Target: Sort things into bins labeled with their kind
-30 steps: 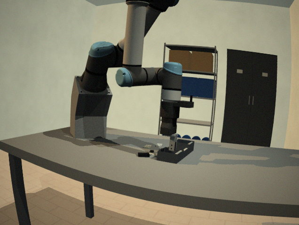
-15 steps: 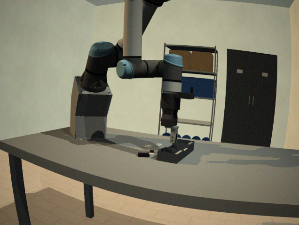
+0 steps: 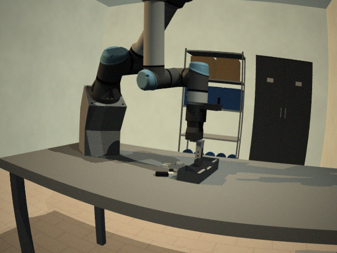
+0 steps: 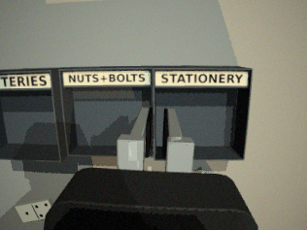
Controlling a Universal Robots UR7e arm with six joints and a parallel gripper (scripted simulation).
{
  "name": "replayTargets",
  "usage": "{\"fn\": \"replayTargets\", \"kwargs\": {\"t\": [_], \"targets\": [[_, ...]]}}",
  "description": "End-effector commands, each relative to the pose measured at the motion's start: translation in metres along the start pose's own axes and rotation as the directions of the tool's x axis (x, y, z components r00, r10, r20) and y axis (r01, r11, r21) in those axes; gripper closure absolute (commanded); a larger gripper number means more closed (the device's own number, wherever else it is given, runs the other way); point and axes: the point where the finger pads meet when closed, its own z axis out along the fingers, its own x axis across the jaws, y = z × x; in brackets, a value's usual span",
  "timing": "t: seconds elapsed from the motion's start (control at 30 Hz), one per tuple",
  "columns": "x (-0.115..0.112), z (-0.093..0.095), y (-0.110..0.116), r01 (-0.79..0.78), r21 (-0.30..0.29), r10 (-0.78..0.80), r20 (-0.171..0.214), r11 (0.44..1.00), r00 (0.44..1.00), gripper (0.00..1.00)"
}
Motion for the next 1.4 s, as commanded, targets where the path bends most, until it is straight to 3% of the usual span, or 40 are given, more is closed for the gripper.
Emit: {"fn": "replayTargets", "kwargs": {"t": [0.0,0.2,0.43,1.2,1.37], "targets": [[-0.027,0.0,0.0,-0.001,0.001,0.001,-0.002,1.0,1.0,0.69],[-0.046,0.0,0.001,-0.001,0.001,0.001,-0.002,1.0,1.0,0.69],[-0.046,0.0,0.001,-0.001,0.001,0.001,-0.002,1.0,1.0,0.69],[-0.046,0.056,0.001,-0.001,0.001,0.001,-0.002,1.0,1.0,0.69],[-0.046,0.059,0.001,-0.001,0.001,0.001,-0.002,1.0,1.0,0.69]]}}
